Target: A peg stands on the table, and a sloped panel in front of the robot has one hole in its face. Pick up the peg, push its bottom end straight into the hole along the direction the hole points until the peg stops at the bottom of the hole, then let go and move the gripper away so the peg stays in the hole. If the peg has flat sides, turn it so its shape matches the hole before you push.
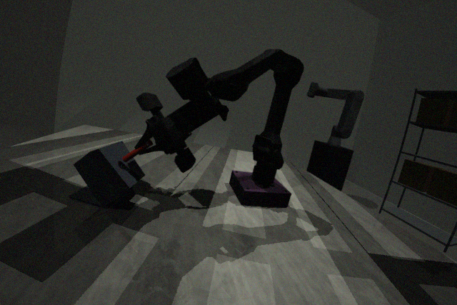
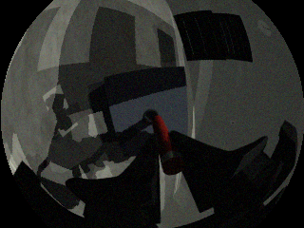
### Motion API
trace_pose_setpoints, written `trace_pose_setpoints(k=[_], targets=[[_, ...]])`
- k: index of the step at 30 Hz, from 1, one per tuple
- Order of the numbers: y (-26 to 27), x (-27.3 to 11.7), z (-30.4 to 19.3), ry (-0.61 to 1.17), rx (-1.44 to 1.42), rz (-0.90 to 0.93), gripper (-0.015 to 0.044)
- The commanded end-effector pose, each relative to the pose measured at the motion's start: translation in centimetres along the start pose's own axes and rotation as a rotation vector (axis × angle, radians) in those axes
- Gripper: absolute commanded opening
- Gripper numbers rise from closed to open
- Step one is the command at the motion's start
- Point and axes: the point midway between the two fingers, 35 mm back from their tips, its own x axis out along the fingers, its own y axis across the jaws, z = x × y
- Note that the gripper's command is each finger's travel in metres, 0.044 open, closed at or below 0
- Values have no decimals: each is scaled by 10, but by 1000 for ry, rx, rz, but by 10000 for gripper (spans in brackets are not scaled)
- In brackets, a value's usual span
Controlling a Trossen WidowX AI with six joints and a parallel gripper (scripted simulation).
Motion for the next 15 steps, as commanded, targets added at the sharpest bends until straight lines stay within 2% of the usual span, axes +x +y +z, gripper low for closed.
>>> trace_pose_setpoints(k=[1, 15], targets=[[5, 7, 0, 1, -8, 12, 0], [2, 5, 0, 1, -1, 1, 0]])
